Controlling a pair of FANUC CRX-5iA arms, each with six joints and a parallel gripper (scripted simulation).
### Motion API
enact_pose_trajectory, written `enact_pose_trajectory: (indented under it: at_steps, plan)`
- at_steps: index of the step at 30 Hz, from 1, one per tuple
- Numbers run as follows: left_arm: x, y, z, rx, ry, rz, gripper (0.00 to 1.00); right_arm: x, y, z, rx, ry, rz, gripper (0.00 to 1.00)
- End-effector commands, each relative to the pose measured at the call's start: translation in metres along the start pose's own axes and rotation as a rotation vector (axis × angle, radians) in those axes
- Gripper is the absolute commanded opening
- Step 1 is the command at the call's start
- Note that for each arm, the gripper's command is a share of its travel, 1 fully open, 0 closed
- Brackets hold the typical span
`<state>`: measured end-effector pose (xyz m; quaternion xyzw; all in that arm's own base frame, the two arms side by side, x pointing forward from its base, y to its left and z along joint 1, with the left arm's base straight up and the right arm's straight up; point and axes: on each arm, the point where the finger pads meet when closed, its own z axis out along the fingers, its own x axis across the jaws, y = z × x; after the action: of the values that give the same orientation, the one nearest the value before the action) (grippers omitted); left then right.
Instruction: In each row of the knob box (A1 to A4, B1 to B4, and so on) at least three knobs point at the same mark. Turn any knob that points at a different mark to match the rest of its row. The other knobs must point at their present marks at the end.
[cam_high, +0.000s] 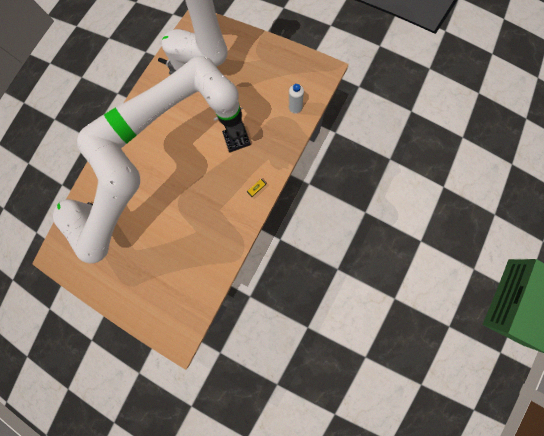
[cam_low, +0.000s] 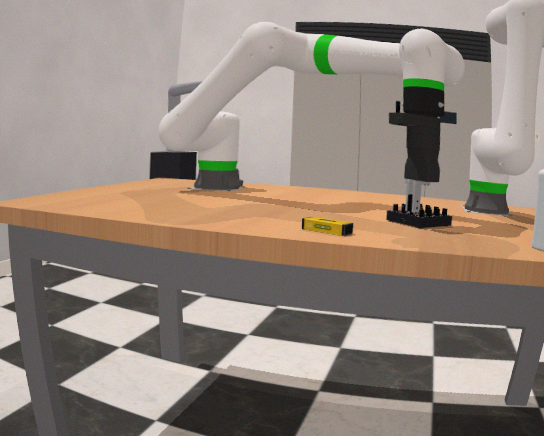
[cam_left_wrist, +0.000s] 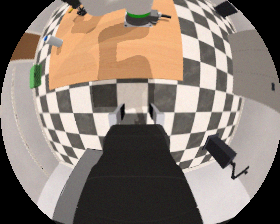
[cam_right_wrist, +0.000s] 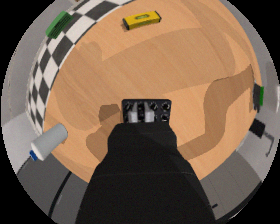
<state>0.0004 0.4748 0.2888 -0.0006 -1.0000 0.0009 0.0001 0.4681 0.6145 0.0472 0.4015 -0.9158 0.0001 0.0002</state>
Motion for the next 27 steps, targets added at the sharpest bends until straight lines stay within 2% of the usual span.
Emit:
enact_pose_trajectory:
  at_steps: [1, 27]
  plan:
    - [-0.0001, 0.0002, -0.0008, -0.002, 0.0, 0.0, 1.0, -0.0006, 0.0, -0.0017, 0.0, -0.003, 0.0, 0.3]
    - [-0.0001, 0.0002, -0.0008, -0.002, 0.0, 0.0, 1.0, -0.0006, 0.0, -0.0017, 0.0, -0.003, 0.057, 0.3]
